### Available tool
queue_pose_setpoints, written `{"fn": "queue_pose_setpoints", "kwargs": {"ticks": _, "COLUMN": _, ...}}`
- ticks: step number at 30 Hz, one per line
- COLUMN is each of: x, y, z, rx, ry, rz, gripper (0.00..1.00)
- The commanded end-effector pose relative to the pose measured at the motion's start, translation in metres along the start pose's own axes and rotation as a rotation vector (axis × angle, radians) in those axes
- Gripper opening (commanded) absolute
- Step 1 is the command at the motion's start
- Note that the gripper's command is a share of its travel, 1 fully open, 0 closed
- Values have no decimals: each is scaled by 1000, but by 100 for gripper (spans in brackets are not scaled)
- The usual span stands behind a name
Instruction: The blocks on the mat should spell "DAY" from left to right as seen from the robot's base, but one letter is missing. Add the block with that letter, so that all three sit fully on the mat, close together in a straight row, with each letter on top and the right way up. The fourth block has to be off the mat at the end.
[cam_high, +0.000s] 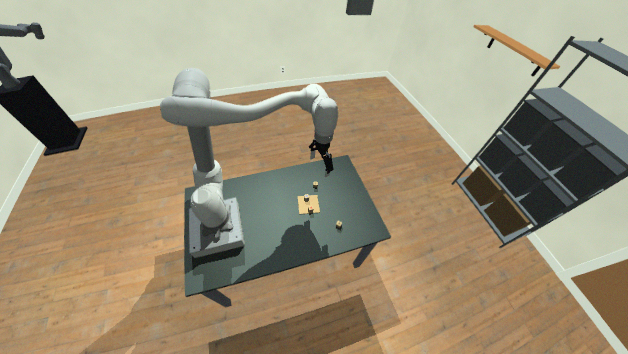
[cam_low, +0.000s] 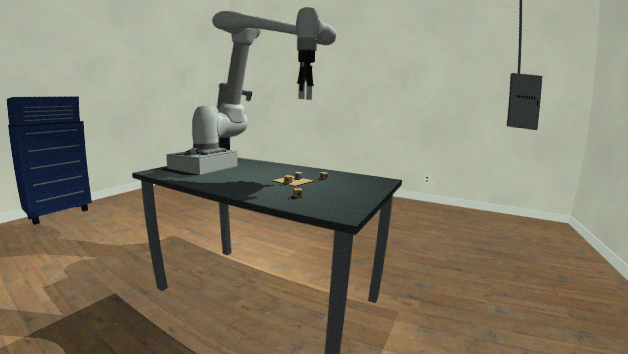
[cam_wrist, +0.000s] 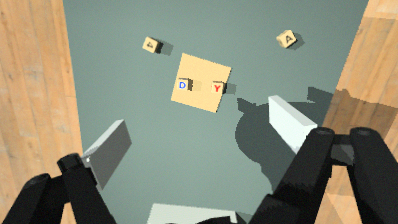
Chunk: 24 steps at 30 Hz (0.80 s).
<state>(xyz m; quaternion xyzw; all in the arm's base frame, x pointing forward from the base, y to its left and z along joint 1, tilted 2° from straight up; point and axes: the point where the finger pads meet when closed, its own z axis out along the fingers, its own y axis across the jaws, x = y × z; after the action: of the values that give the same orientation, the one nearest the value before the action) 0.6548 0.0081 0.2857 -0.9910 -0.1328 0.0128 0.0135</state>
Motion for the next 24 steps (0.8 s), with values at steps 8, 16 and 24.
{"fn": "queue_pose_setpoints", "kwargs": {"ticks": 8, "x": 2, "y": -4, "z": 60, "rx": 63, "ry": -26, "rz": -375, "gripper": 100}}
{"fn": "queue_pose_setpoints", "kwargs": {"ticks": 16, "x": 2, "y": -10, "z": 106, "rx": 117, "ry": -29, "rz": -687, "gripper": 100}}
{"fn": "queue_pose_setpoints", "kwargs": {"ticks": 24, "x": 0, "y": -15, "z": 146, "rx": 167, "ry": -18, "rz": -952, "gripper": 100}}
